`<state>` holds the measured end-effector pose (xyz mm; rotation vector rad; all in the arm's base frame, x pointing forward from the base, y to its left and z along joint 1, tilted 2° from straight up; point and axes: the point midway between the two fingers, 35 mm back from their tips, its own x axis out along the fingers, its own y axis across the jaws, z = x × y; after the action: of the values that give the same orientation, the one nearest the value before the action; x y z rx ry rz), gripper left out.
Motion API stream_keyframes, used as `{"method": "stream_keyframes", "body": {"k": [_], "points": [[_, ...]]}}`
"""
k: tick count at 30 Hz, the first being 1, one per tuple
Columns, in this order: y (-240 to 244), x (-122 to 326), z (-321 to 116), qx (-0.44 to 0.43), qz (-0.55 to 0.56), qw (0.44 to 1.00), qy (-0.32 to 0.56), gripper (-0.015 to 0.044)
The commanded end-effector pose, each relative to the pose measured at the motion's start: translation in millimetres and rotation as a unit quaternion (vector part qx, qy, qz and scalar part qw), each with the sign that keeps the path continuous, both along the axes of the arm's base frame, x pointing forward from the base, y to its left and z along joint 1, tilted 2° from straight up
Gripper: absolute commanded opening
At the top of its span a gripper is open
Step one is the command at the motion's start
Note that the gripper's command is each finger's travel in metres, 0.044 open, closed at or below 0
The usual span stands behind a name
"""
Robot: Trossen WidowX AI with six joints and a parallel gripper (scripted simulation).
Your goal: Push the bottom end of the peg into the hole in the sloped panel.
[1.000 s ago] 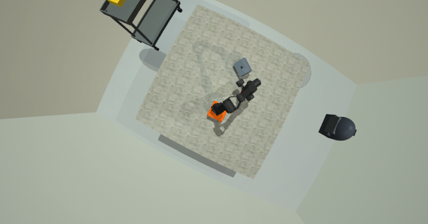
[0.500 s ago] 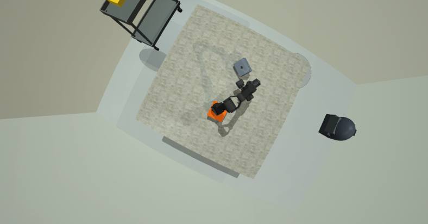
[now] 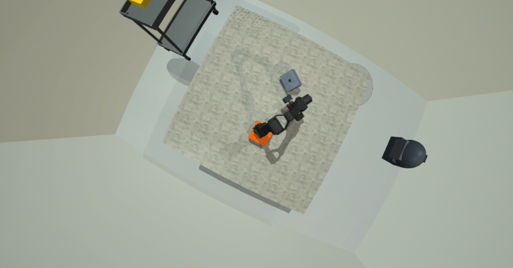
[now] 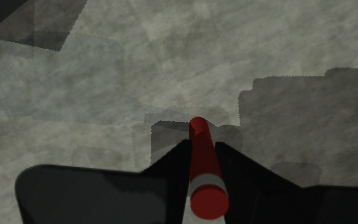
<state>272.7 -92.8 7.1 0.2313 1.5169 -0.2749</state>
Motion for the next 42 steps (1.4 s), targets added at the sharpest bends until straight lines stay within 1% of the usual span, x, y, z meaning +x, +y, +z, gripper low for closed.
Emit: {"method": "stream_keyframes", "body": {"k": [1,19,42], "points": [[-0.1,0.5,2.6,0.000,0.000,1.000,0.000,0.0000],[4.5,-1.4,79.2,-0.002,0.001,1.000,0.003,0.0000],[20.5,12.2,80.8,-0.040,0.079,0.996,-0.011,0.0000]]}}
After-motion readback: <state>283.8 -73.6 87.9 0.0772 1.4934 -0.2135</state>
